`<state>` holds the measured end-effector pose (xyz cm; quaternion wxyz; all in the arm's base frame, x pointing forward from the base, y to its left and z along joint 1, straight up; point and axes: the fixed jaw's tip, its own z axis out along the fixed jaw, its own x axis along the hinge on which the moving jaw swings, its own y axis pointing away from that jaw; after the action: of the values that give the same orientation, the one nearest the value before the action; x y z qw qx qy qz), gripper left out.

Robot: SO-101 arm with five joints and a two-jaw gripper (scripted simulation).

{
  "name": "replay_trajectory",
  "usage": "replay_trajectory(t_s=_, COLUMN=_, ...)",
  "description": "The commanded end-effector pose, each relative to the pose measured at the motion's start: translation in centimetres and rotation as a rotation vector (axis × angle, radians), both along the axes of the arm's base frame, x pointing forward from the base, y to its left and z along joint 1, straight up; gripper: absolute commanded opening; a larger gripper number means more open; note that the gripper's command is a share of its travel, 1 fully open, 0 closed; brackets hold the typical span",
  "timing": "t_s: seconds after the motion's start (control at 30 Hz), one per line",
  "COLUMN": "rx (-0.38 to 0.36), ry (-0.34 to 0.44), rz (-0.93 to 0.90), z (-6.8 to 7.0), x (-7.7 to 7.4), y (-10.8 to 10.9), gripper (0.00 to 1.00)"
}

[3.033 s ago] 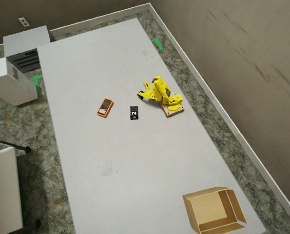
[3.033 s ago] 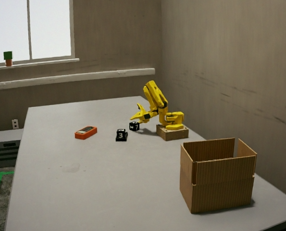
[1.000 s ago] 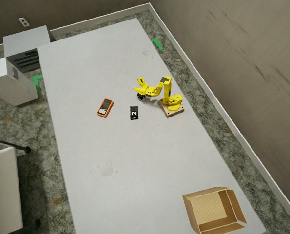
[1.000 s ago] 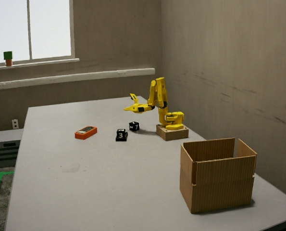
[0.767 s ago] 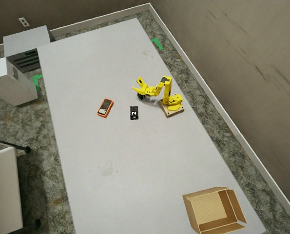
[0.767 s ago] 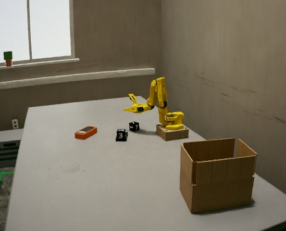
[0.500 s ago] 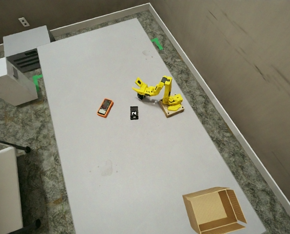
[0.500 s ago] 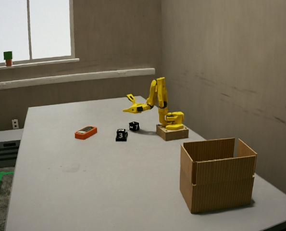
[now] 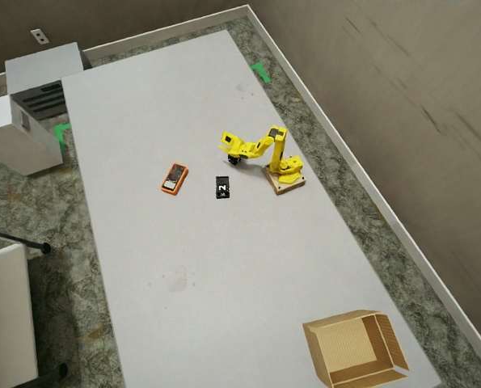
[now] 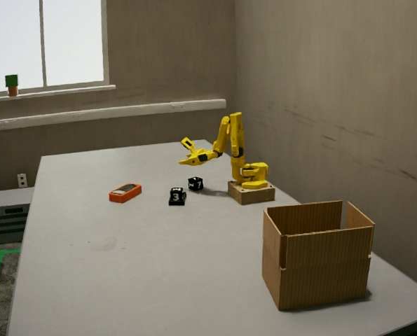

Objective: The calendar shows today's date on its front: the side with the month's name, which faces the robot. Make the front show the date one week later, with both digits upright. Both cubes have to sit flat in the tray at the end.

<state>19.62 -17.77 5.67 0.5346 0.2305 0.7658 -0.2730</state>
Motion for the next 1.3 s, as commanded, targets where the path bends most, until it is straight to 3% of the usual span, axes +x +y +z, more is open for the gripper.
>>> replay_trajectory(t_s=0.0, rx=-0.09, ry=0.167, rz=0.084, z=0.0, x=-0.1, y=-0.3, gripper=0.35)
replay_trajectory(t_s=0.67, rx=-0.245, ry=0.39, rz=0.198, z=-0.4, x=-0.5, y=-0.1, gripper=0.35)
replay_trajectory(t_s=0.7, rx=-0.272, ry=0.427, rz=0.216, z=-0.4, x=-0.6, y=-0.1, gripper=0.35)
replay_trajectory(t_s=1.27, rx=-0.436, ry=0.615, rz=0.327, z=-0.1, x=-1.1, y=0.0, gripper=0.35)
